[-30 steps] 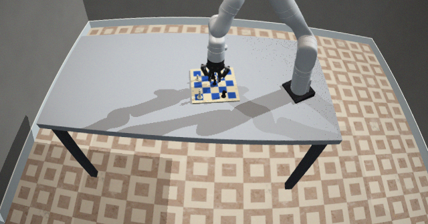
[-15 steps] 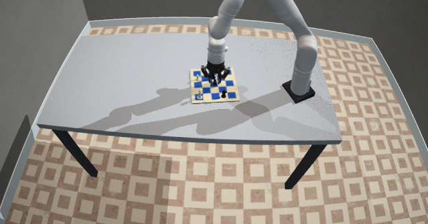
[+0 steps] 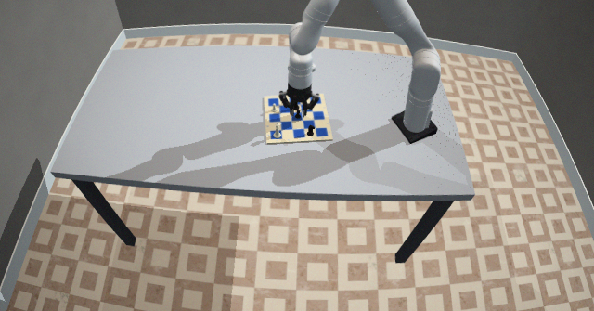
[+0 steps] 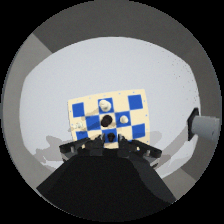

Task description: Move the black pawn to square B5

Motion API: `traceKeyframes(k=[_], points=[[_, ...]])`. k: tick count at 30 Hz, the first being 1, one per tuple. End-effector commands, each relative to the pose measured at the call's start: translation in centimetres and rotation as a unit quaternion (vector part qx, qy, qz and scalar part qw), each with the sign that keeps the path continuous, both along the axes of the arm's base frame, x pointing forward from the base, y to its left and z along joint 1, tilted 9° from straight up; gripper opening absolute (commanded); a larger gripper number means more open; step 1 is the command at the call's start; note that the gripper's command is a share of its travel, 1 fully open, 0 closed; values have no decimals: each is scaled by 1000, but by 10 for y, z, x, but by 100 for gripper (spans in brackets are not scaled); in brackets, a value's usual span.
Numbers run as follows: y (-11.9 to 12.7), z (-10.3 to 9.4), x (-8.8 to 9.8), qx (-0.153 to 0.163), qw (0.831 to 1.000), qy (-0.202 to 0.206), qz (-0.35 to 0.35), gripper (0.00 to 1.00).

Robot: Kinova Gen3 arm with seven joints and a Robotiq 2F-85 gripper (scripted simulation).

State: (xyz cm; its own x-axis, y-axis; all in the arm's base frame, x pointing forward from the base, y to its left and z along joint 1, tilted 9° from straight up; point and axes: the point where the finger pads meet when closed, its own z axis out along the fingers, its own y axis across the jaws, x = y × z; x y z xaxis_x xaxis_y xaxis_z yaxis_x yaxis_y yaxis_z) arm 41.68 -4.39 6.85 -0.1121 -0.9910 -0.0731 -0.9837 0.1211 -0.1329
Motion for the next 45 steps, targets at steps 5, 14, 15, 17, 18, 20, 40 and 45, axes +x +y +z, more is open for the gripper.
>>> traceKeyframes(k=[5, 14, 15, 17, 18, 20, 40, 45], points=[[0, -1, 1, 0, 1000, -2, -2, 34], [0, -1, 1, 0, 1000, -2, -2, 0], [0, -1, 1, 0, 1000, -2, -2, 0], [0, -1, 1, 0, 1000, -2, -2, 0], [0, -1, 1, 0, 1000, -2, -2, 0], [0, -1, 1, 0, 1000, -2, -2, 0], [0, -1, 1, 0, 1000, -2, -2, 0], [0, -1, 1, 0, 1000, -2, -2, 0]])
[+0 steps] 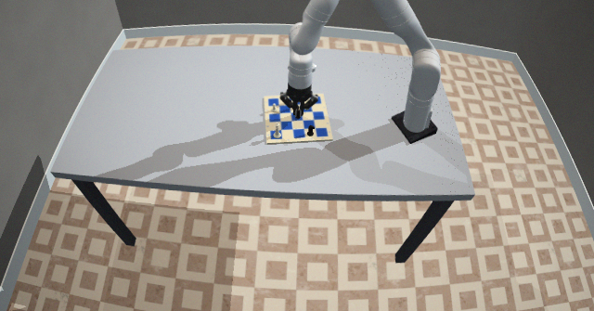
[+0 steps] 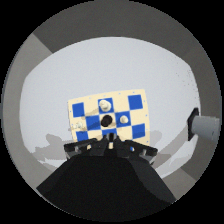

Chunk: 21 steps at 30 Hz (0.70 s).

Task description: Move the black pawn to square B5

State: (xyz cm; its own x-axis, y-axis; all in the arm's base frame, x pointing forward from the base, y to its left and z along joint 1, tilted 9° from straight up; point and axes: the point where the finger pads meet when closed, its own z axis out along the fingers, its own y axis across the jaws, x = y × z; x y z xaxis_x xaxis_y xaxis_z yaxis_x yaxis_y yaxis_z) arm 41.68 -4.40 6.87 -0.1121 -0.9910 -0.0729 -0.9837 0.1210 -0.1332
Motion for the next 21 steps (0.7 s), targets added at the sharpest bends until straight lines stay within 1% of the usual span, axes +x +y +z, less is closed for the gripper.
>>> traceKeyframes(k=[1, 5, 10, 12, 16, 21], points=[[0, -1, 1, 0, 1000, -2, -2, 0], [-1, 0, 0, -1, 1000, 0, -2, 0], [-2, 13, 0, -2, 1000, -2, -2, 0], [-2, 13, 0, -2, 1000, -2, -2, 0], [-3, 32, -3, -2, 1000, -2, -2, 0], [-3, 61, -7, 1, 1000, -2, 0, 0]])
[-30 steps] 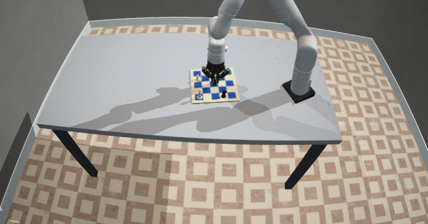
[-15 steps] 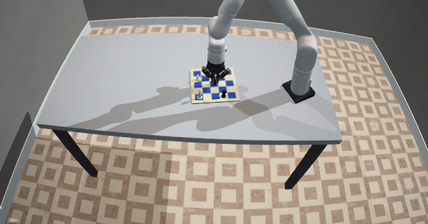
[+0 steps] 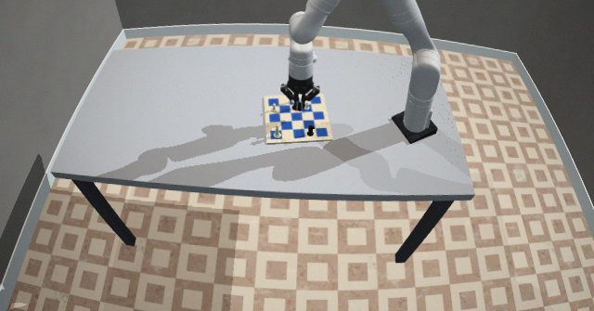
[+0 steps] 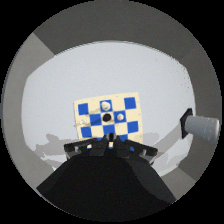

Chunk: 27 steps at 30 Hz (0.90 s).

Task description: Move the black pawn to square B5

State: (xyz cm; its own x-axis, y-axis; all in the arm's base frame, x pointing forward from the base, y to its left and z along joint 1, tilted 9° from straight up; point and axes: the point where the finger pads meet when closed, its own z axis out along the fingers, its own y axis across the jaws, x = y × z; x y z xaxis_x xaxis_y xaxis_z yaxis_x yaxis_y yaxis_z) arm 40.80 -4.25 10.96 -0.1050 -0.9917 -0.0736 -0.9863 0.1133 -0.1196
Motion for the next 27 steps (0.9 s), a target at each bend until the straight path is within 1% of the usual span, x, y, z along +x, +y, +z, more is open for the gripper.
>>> traceKeyframes(k=[1, 6, 8, 12, 27], points=[[-5, 26, 1, -1, 1000, -9, -3, 0], [-7, 49, -3, -2, 1000, -9, -3, 0], [-7, 49, -3, -2, 1000, -9, -3, 0], [-8, 58, -4, -2, 1000, -9, -3, 0], [-8, 58, -6, -2, 1000, -6, -8, 0]])
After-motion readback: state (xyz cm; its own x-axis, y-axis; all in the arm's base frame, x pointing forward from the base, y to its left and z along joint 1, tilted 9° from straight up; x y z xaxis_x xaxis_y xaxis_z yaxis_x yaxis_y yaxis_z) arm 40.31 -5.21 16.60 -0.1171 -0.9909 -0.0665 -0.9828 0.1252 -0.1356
